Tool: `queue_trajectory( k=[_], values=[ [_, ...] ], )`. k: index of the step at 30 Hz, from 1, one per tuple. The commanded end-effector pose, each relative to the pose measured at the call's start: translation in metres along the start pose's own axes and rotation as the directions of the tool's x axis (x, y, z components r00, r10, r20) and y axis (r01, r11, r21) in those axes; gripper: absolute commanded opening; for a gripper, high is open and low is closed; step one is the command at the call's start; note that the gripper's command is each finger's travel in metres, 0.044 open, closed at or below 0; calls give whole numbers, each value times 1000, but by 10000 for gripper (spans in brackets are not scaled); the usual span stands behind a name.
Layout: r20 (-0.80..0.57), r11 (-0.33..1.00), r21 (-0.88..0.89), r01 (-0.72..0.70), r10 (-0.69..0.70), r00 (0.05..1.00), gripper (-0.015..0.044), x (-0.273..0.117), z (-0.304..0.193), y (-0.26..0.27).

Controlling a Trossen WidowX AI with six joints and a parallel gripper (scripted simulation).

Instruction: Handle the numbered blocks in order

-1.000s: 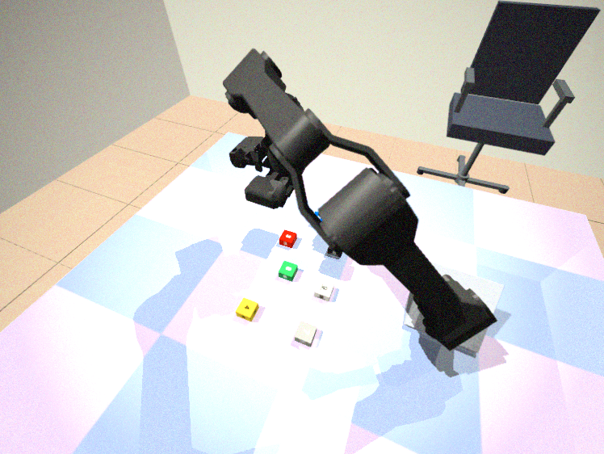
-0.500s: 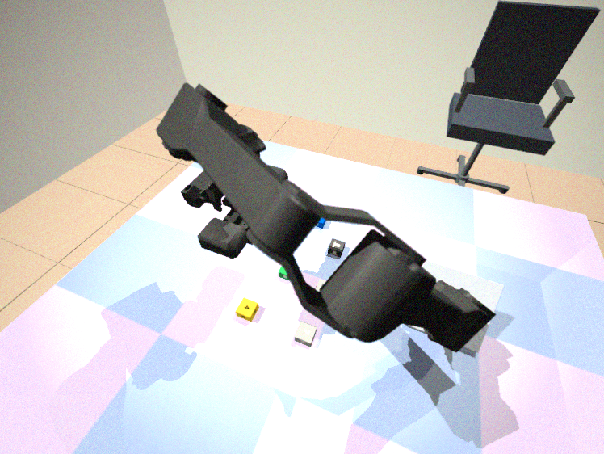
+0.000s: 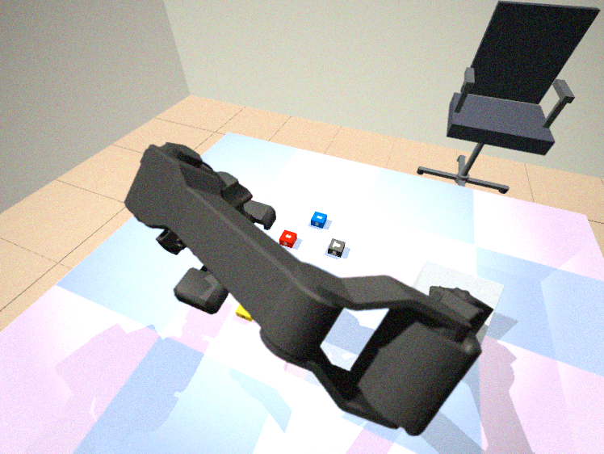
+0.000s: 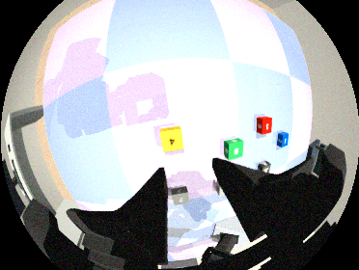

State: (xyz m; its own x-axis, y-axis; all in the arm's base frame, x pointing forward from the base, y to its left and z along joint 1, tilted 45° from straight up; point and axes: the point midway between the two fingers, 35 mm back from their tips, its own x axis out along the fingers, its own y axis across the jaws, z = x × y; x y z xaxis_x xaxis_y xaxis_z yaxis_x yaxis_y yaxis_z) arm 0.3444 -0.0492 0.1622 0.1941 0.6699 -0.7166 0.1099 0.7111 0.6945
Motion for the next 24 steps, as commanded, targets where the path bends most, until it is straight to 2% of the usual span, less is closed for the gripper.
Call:
queue_trajectory(
  k=[1, 3, 6, 24],
  values=[
    [-23, 1000, -1, -13, 13, 1000, 278, 45, -5, 6],
    [-23, 1000, -1, -16, 16, 1000, 330, 62, -7, 7],
    [-23, 1000, -1, -16, 16, 1000, 400, 64, -7, 7],
    [-24, 1000, -3, -17, 17, 1000, 400, 91, -8, 8]
  ],
)
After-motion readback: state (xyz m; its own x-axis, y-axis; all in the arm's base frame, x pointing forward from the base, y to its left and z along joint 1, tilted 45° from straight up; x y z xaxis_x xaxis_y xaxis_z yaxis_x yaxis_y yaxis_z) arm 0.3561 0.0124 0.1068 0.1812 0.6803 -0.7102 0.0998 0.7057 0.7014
